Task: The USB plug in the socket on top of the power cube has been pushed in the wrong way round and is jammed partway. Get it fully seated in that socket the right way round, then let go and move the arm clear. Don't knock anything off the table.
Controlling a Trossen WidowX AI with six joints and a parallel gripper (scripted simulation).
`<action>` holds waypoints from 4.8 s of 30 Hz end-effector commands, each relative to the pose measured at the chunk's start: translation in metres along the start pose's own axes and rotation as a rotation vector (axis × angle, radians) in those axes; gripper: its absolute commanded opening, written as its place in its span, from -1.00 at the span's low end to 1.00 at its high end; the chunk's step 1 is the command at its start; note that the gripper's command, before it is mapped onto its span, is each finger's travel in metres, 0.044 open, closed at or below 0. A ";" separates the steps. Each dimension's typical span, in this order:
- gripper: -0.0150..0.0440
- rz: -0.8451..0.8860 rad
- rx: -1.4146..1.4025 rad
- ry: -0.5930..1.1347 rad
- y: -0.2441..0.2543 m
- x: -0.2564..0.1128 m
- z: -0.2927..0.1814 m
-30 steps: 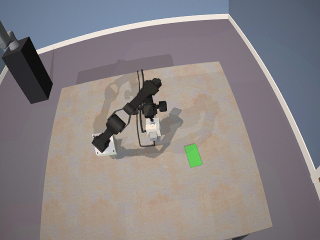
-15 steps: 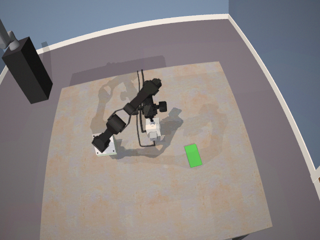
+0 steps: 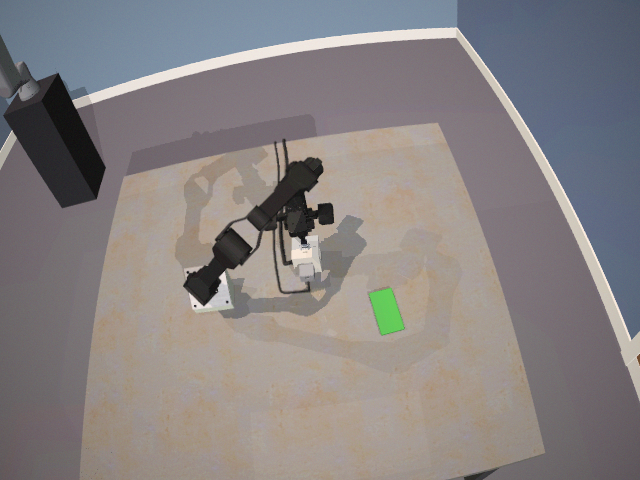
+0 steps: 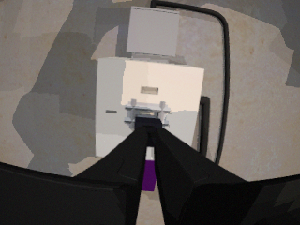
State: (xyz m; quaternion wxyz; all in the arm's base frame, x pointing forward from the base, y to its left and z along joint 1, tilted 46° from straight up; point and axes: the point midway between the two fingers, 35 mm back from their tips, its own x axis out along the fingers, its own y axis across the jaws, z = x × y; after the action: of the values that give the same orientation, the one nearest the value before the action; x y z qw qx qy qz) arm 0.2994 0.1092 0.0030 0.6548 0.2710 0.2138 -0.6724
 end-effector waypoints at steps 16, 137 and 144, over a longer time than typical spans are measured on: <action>-0.49 0.000 0.000 -0.006 -0.001 0.004 0.000; -0.49 0.001 0.000 -0.006 -0.001 0.018 -0.001; -0.49 0.001 0.000 -0.006 -0.001 0.019 -0.001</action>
State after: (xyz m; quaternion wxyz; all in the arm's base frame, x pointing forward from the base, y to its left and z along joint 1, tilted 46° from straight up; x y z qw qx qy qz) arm 0.2994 0.0982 -0.0087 0.6547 0.2734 0.2112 -0.6723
